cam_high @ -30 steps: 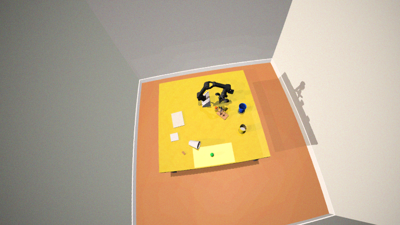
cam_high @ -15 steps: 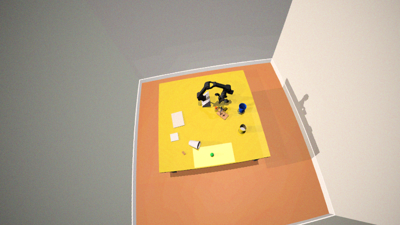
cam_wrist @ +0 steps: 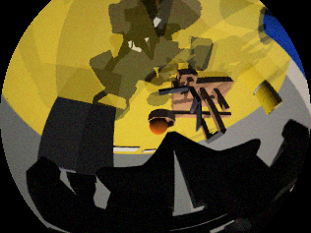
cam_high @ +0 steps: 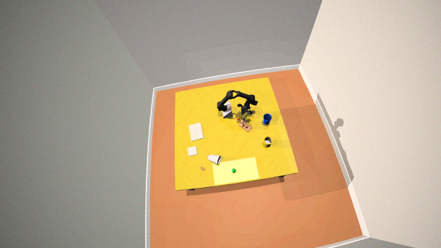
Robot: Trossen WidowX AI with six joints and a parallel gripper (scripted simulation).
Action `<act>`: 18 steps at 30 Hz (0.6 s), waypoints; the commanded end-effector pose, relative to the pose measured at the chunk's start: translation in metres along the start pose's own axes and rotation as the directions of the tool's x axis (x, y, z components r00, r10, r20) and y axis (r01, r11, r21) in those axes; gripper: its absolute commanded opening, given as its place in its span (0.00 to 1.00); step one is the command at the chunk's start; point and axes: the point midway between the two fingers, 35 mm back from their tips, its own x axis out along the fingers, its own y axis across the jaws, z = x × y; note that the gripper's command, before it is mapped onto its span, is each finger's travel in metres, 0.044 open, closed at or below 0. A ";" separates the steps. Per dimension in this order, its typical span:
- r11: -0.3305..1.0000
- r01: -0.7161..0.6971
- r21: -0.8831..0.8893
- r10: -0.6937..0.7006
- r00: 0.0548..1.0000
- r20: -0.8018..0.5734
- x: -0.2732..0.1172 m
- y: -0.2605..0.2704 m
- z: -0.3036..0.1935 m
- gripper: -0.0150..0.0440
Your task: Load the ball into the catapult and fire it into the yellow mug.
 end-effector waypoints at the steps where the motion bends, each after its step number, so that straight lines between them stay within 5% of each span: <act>1: 1.000 0.000 -0.008 0.000 1.000 -0.007 0.005 0.000 0.005 0.25; 18: 1.000 -0.012 -0.023 0.011 1.000 -0.025 0.026 0.001 0.025 0.25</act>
